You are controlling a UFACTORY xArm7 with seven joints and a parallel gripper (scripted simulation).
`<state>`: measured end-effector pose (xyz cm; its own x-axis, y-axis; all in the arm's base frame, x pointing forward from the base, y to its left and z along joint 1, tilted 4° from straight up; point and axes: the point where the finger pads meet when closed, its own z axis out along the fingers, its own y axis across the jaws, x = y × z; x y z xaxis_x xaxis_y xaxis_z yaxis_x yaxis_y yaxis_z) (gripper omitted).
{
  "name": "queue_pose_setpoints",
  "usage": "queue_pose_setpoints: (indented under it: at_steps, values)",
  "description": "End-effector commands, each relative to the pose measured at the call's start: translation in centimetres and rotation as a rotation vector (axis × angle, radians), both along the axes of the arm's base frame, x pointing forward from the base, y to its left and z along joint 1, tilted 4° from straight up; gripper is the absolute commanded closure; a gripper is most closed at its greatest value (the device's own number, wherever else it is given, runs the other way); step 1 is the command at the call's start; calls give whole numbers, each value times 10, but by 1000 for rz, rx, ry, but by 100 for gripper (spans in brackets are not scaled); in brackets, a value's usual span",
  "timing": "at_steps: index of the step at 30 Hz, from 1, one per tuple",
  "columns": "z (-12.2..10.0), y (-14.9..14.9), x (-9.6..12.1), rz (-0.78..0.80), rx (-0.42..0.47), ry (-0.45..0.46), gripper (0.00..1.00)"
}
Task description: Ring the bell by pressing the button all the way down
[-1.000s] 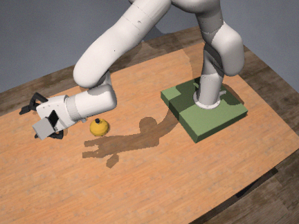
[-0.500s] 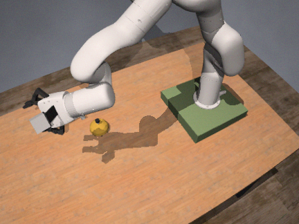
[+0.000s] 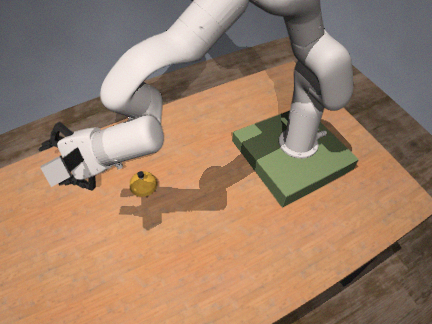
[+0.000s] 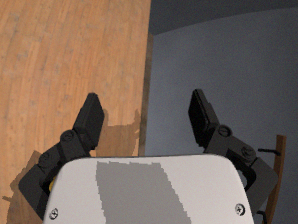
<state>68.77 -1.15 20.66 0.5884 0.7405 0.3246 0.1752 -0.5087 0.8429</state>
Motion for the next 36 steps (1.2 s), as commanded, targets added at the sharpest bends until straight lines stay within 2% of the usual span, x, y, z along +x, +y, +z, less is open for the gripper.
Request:
queue_pose_setpoints:
  at_steps: [1,2,16,18,33,35,36]
  values:
    - [-2,-11,-6,-51,21,27,0]
    - [-8,-22,-14,-100,43,60,0]
    - [-8,-22,-14,-100,43,60,0]
    - [-20,-40,-31,-193,93,130,0]
    - [-20,-40,-31,-193,93,130,0]
    - [-33,-56,-50,-281,149,204,0]
    - [-33,-56,-50,-281,149,204,0]
